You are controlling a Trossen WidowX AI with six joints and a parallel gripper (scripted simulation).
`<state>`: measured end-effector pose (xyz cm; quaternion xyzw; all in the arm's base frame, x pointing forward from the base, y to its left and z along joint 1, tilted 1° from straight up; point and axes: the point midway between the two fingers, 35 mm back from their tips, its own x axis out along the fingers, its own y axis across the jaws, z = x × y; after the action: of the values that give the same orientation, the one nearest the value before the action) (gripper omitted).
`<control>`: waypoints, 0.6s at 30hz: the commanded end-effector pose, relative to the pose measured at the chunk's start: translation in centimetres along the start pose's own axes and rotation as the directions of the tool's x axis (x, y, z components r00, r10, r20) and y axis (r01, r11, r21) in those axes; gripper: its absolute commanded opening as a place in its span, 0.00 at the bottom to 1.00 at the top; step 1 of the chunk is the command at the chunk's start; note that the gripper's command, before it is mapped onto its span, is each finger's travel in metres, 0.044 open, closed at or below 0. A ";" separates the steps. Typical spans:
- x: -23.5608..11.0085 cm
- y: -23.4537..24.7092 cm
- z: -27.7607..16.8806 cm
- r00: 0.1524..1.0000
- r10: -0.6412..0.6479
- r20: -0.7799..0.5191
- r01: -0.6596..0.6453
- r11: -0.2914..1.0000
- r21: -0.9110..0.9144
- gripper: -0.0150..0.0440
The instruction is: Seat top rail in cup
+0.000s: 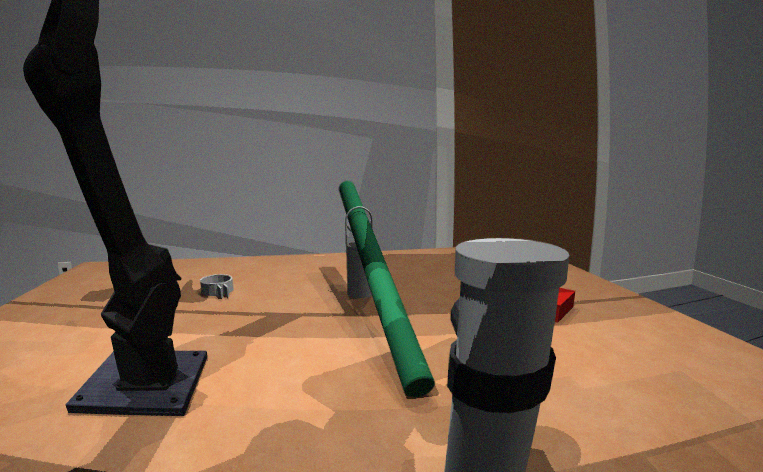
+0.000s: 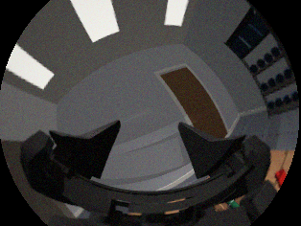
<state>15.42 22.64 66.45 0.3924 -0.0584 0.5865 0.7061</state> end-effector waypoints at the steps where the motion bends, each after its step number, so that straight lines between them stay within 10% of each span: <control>1: -0.7 -5.7 -0.7 0.980 -0.197 -0.025 0.194 0.978 -0.075 1.00; 9: -4.9 -16.4 -1.7 0.825 -0.561 -0.069 0.536 0.815 -0.220 1.00; 18: -14.4 -26.5 -3.2 0.462 -0.875 -0.147 0.787 0.481 -0.387 1.00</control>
<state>31.68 15.81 47.41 0.2058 0.1312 0.2612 0.9339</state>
